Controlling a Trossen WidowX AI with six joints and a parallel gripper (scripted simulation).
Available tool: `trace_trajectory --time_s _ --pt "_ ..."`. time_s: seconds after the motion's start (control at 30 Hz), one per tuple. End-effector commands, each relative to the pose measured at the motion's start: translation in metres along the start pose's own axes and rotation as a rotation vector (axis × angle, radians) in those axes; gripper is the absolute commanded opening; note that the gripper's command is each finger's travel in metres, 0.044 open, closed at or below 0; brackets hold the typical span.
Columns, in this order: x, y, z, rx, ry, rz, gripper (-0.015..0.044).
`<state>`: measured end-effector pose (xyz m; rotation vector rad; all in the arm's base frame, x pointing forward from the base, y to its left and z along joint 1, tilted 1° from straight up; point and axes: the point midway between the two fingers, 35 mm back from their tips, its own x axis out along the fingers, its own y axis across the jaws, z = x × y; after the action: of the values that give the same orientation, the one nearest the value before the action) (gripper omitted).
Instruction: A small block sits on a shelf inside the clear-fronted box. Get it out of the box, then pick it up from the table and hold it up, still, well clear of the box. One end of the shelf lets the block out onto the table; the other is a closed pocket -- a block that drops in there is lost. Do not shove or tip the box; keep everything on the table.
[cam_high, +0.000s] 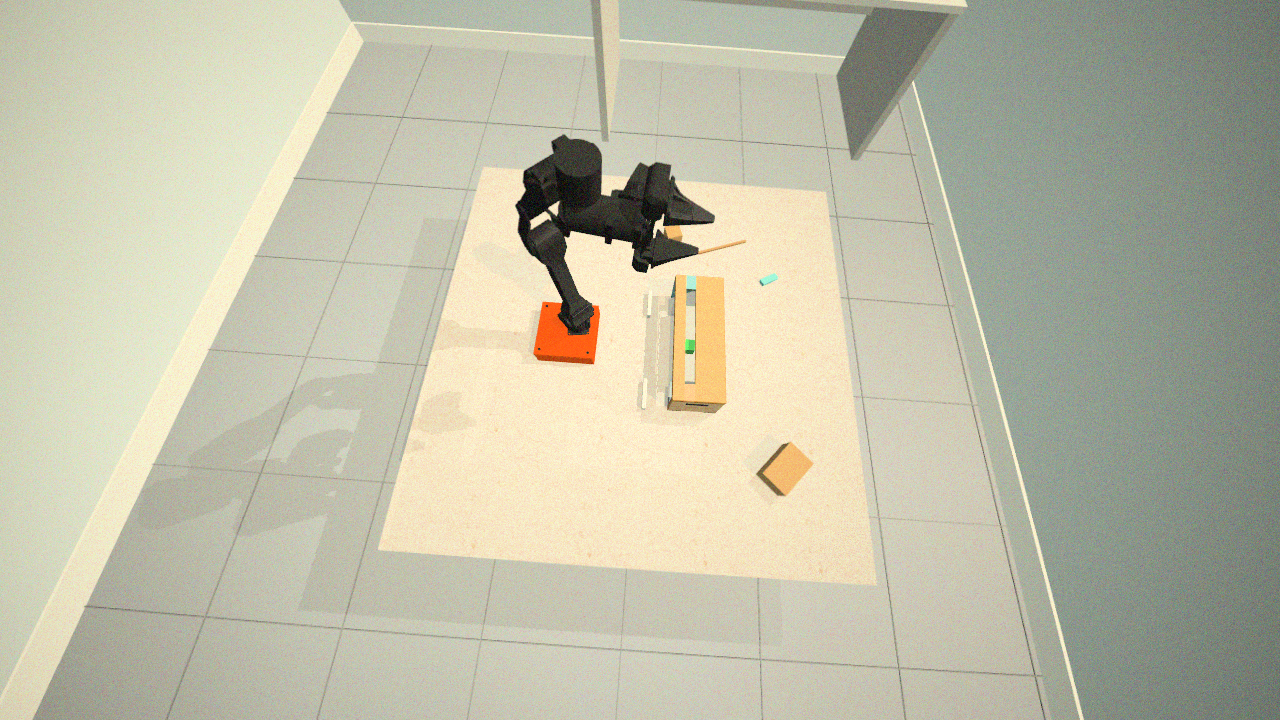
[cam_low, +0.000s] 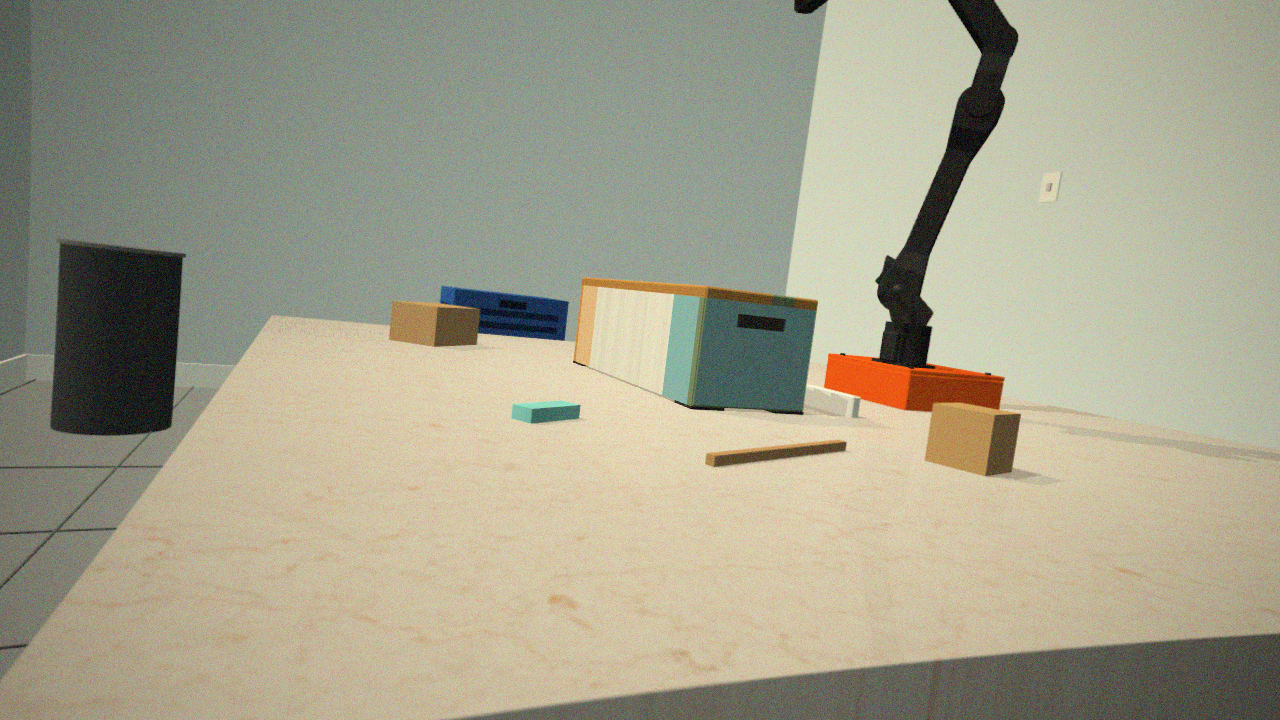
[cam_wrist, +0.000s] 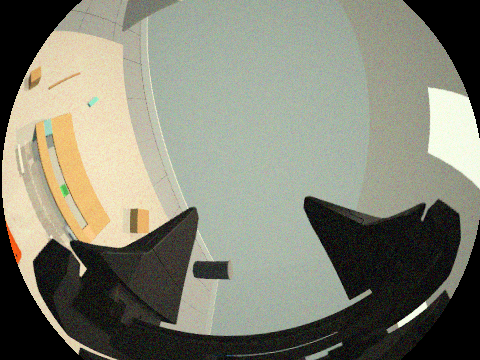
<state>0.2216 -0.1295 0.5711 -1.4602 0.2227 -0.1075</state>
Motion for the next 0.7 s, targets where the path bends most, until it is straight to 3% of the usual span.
trace_trajectory --time_s 0.0,0.07,0.33,0.67 --pt "0.001 0.001 -0.002 0.007 0.009 0.001 0.0400" --pt "0.011 0.010 -0.014 0.099 0.058 0.025 0.0400" --pt "0.074 0.109 -0.057 0.916 0.213 0.314 0.0400" --pt "0.108 0.229 -0.074 1.684 0.633 0.563 0.0400"
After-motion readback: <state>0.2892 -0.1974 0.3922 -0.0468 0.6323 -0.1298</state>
